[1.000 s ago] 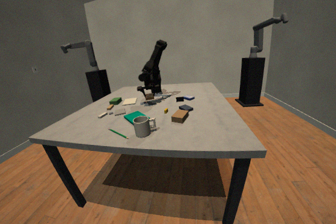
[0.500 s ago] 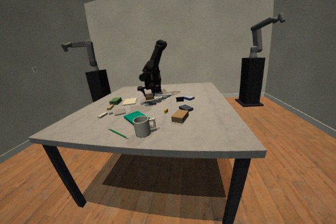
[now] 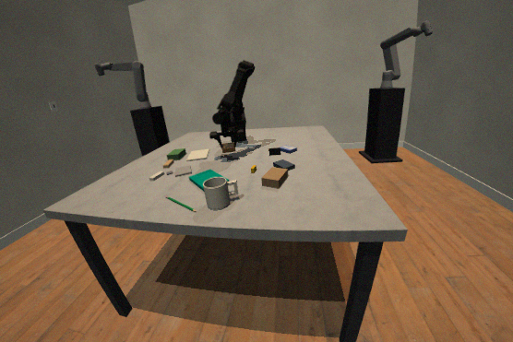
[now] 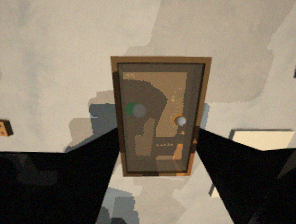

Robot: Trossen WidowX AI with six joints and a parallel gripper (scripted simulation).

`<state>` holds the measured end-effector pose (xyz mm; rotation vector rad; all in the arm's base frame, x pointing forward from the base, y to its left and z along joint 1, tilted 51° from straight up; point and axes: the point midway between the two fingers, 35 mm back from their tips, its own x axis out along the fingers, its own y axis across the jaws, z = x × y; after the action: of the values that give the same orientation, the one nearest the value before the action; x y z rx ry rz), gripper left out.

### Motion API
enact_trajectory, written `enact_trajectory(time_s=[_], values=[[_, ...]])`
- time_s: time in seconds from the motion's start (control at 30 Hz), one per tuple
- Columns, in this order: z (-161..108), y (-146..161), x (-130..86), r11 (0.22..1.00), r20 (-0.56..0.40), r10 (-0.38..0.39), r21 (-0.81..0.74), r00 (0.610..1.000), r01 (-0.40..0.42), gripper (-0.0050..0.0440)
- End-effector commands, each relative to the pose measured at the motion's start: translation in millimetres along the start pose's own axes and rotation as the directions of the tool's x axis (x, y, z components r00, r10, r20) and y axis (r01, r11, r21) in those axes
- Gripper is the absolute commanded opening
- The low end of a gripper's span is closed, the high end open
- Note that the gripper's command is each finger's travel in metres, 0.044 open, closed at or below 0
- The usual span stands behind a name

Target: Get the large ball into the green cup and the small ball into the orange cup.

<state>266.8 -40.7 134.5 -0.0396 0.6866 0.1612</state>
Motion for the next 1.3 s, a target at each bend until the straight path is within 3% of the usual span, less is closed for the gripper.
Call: enact_trajectory(time_s=[0.0,0.4,1.27], values=[[0.0,-0.5,-0.3,1.000,-0.003,-0.006,0.003,1.000,0.006,0.0000],[-0.1,-1.4,-0.3,1.000,-0.001,0.028,0.003,1.000,-0.028,0.0000],[0.0,-1.0,-0.3,1.000,-0.001,0.012,0.003,1.000,-0.012,0.0000]])
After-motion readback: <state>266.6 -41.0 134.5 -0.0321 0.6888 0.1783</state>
